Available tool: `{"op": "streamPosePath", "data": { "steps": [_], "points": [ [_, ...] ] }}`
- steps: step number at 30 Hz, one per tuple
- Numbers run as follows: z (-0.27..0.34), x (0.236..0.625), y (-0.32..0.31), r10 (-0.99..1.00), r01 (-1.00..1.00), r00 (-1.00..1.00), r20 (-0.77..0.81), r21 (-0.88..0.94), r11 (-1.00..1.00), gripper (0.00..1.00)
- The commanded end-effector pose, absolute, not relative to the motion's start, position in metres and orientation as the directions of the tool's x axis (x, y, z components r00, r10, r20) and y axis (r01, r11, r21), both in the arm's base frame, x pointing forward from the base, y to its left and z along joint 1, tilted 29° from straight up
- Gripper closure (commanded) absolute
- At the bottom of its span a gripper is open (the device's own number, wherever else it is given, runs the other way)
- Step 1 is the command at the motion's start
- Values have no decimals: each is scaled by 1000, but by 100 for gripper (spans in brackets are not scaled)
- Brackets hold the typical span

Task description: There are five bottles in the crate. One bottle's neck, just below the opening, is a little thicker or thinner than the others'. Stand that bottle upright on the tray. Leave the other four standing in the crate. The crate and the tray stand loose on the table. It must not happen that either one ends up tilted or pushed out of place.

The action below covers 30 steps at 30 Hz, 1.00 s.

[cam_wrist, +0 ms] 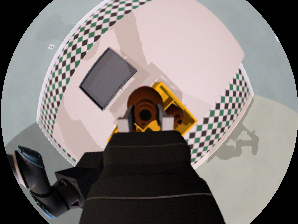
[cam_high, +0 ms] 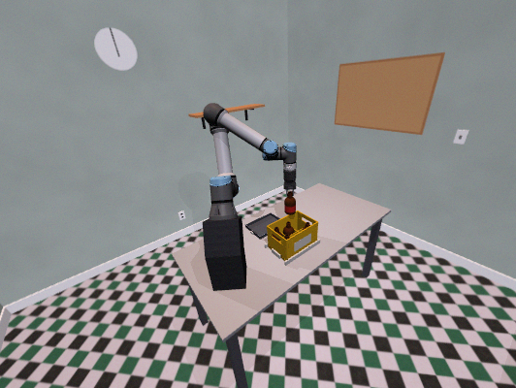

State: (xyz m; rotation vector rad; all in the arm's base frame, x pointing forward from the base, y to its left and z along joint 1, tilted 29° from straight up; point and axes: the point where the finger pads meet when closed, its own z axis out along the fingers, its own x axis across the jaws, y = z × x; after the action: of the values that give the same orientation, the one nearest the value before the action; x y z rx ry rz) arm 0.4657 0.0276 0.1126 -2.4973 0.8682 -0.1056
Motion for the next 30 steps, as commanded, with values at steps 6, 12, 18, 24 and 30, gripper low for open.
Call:
{"op": "streamPosePath", "data": {
  "steps": [6, 12, 18, 24, 30],
  "points": [
    [119, 456, 43, -601, -563, 794, -84, -474, -677, 100],
    [122, 450, 55, -601, -563, 794, -84, -474, -677, 100],
    [125, 445, 62, -601, -563, 794, -84, -474, -677, 100],
    [129, 438, 74, -601, -563, 794, -84, -474, -677, 100],
    [133, 430, 86, -601, -563, 794, -84, -474, -677, 100]
  ]
}}
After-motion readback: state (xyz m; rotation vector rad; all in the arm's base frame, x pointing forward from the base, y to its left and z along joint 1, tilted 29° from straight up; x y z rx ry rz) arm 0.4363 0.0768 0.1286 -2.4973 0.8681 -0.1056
